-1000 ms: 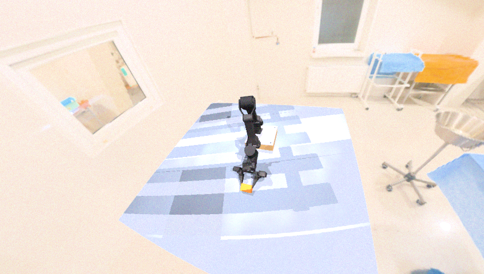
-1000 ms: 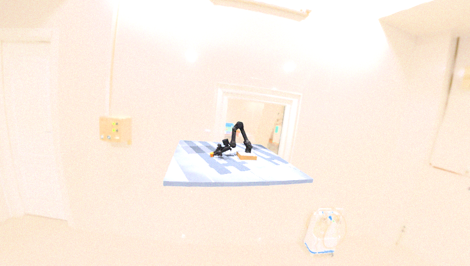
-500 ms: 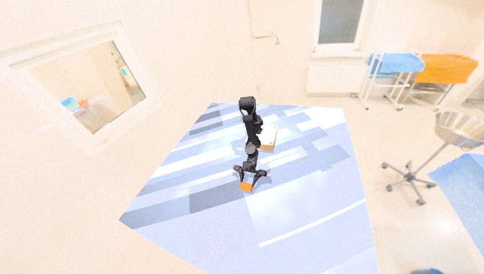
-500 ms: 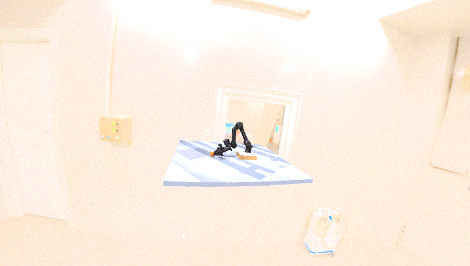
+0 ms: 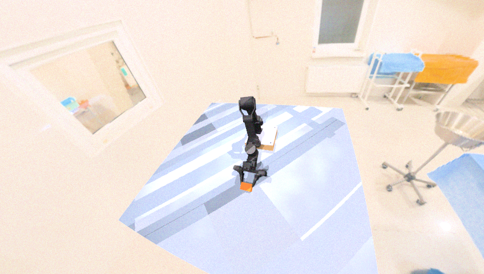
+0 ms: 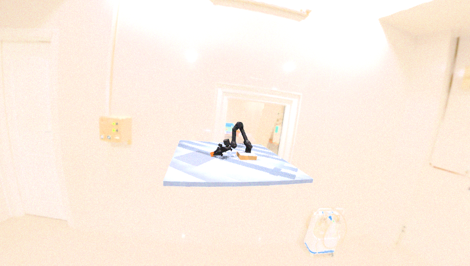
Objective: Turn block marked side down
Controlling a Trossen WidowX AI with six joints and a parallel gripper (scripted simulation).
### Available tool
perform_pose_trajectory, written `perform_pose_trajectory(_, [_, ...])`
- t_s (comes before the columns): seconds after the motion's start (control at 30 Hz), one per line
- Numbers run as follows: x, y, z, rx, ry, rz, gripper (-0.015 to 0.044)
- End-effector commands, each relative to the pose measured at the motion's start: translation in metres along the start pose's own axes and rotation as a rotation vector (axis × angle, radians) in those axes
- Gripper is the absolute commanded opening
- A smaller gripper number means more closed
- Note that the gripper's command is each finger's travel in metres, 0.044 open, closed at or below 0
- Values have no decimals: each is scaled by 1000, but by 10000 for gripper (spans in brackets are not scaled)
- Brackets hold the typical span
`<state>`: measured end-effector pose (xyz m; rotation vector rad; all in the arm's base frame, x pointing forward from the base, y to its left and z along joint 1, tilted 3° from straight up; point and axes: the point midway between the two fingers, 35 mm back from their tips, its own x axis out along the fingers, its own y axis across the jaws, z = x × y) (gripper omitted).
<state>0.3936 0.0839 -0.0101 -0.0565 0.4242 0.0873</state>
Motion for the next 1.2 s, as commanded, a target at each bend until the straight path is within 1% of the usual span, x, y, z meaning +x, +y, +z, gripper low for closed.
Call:
perform_pose_trajectory(0.0, [0, 0, 1, -4, -5, -3, 341])
perform_pose_trajectory(0.13, [0, 0, 1, -4, -5, -3, 440])
perform_pose_trajectory(1.17, [0, 0, 1, -4, -5, -3, 440])
